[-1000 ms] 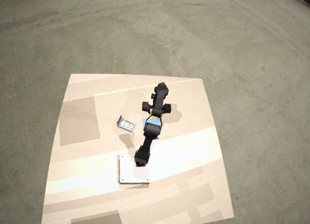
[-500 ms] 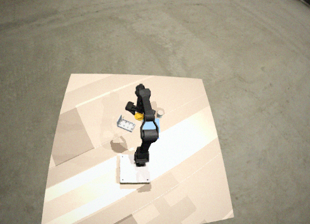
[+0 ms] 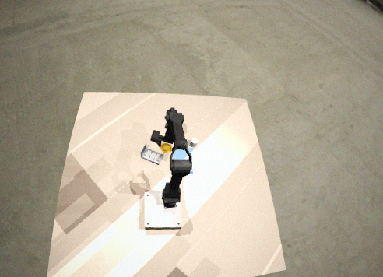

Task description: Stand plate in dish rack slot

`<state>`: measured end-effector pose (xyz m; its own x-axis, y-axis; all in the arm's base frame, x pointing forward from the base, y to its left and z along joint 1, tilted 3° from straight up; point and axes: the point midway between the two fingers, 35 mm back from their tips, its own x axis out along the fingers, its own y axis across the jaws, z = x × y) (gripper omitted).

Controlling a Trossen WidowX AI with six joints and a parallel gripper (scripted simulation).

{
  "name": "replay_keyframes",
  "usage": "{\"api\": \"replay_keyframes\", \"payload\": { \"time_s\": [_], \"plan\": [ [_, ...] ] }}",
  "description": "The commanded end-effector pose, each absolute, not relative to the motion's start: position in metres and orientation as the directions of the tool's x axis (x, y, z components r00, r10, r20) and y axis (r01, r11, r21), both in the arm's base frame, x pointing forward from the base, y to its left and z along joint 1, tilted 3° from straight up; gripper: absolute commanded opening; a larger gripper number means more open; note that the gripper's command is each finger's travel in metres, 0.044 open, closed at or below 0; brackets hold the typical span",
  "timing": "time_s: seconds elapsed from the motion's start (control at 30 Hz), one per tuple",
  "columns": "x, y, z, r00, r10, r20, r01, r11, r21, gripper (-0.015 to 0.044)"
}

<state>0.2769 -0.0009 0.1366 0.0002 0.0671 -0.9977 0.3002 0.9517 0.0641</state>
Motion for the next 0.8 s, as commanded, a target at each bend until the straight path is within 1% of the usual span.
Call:
{"api": "replay_keyframes", "payload": {
  "time_s": [0.0,0.37,0.77],
  "plan": [
    [0.276,0.0,0.122,-0.031,0.135,-0.99,0.214,0.969,0.125,0.0],
    [0.276,0.002,0.095,-0.064,0.305,-0.95,-0.009,0.952,0.307,0.0],
    [0.275,0.002,0.069,-0.06,0.483,-0.873,-0.238,0.843,0.483,0.0]
  ]
}}
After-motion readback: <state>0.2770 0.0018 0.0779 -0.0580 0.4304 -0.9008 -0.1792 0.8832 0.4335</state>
